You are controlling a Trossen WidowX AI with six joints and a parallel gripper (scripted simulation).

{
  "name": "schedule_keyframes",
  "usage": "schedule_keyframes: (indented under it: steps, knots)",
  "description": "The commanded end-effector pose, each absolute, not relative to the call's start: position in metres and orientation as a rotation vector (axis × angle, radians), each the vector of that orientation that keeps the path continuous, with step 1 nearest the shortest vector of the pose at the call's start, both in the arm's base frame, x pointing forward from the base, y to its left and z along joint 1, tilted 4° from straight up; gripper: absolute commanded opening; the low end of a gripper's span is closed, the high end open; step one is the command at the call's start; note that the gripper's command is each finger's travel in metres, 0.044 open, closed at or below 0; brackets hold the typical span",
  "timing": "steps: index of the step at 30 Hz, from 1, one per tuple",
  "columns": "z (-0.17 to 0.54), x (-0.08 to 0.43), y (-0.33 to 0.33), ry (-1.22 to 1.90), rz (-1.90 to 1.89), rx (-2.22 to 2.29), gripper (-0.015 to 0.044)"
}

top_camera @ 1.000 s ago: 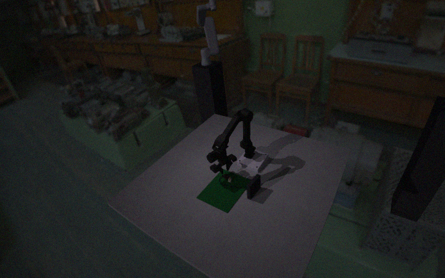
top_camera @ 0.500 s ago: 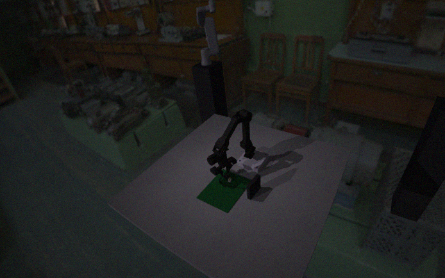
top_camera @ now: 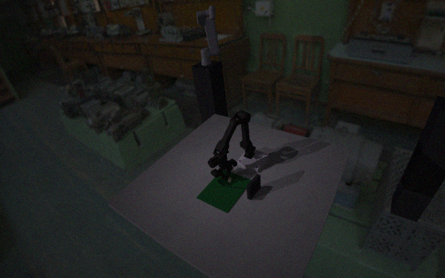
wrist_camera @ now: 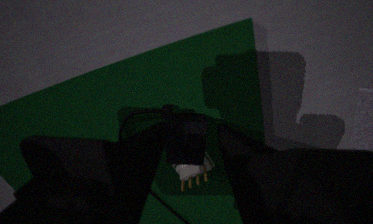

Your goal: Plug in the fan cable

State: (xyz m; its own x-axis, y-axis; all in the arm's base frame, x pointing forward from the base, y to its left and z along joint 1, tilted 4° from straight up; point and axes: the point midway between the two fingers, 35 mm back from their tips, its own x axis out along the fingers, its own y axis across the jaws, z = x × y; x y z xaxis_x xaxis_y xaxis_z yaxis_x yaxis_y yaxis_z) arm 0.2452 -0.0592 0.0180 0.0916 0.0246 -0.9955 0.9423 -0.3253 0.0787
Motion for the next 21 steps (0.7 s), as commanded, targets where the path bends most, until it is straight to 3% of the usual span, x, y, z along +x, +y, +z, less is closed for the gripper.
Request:
schedule_keyframes:
  steps: [1, 4, 6, 18, 21]
  knots:
    - [0.0149, 0.2435, -0.0588, 0.997, -1.368, 1.521, 0.021]
    - [0.0149, 0.2435, -0.0588, 0.997, -1.368, 1.521, 0.021]
    - [0.0169, 0.2453, -0.0592, 0.997, -1.359, 1.518, 0.0157]
    - [0.0169, 0.2453, -0.0592, 0.997, -1.359, 1.518, 0.0078]
    - [0.0213, 0.2455, -0.0595, 0.997, -1.359, 1.519, 0.0]
